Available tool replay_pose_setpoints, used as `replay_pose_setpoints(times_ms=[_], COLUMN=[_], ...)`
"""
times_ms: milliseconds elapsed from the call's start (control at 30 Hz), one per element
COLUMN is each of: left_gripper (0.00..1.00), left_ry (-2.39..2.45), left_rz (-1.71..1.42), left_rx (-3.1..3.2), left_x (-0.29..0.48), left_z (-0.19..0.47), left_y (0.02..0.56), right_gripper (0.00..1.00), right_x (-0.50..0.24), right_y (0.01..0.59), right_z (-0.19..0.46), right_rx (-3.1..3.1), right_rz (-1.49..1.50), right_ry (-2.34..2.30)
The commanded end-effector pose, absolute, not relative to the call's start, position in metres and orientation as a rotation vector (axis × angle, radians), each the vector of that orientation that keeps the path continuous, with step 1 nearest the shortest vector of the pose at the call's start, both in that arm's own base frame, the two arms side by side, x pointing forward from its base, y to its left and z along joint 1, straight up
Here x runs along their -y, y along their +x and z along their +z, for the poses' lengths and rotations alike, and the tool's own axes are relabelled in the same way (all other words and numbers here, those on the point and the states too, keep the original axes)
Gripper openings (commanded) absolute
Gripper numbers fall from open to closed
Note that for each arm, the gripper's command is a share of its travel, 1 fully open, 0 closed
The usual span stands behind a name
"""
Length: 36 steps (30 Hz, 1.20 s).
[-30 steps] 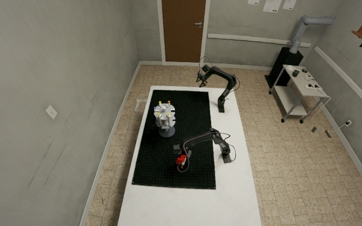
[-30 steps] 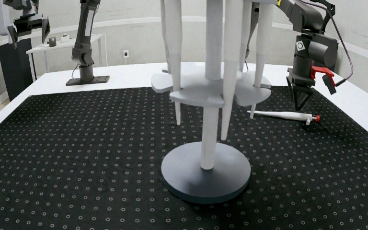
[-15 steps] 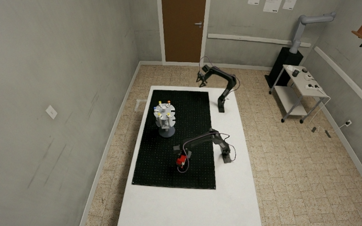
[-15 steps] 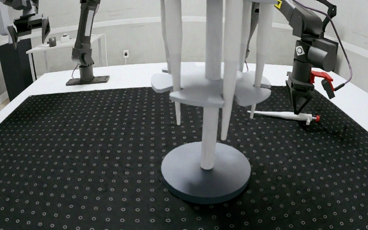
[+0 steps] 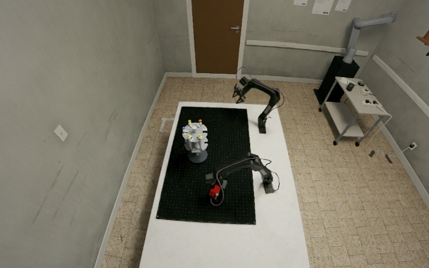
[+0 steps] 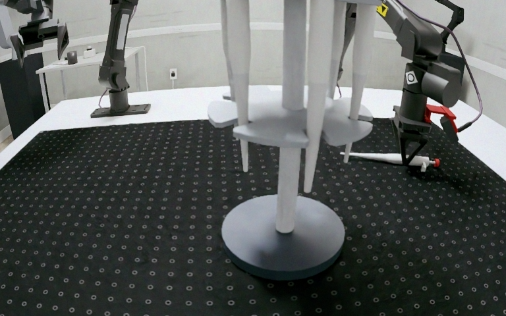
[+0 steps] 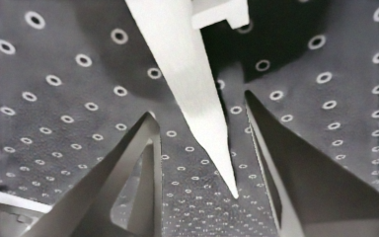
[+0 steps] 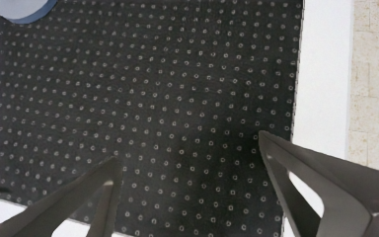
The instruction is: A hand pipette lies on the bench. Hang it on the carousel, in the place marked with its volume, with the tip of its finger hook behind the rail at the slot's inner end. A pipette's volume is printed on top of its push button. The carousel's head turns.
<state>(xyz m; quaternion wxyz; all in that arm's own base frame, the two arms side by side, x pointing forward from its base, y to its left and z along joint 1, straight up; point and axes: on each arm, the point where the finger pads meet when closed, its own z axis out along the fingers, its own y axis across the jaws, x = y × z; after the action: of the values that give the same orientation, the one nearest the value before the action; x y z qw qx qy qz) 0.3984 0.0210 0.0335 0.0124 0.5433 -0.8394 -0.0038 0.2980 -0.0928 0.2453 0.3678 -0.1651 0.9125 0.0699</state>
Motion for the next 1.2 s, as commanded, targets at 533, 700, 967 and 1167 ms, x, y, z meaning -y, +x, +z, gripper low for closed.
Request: replay_pose_setpoints(times_ms=[533, 700, 967, 1167], left_gripper=[0.54, 0.12, 0.12, 0.12], left_ry=[1.717, 1.747, 1.744, 1.744], left_rz=[0.01, 0.026, 0.022, 0.022], left_rx=[2.645, 2.666, 2.664, 2.664], left_x=[-0.023, -0.028, -0.027, -0.027], left_z=[0.032, 0.04, 0.04, 0.04], left_y=[0.407, 0.413, 0.412, 0.412], right_gripper=[1.0, 1.0, 1.0, 1.0], right_x=[0.096, 0.096, 0.096, 0.096], right_y=[0.302, 0.302, 0.302, 0.302], right_z=[0.253, 0.253, 0.253, 0.253], right_rx=[-2.317, -2.317, -2.317, -2.317], right_rz=[0.168, 0.168, 0.168, 0.168], right_ry=[-0.429, -0.429, -0.429, -0.429])
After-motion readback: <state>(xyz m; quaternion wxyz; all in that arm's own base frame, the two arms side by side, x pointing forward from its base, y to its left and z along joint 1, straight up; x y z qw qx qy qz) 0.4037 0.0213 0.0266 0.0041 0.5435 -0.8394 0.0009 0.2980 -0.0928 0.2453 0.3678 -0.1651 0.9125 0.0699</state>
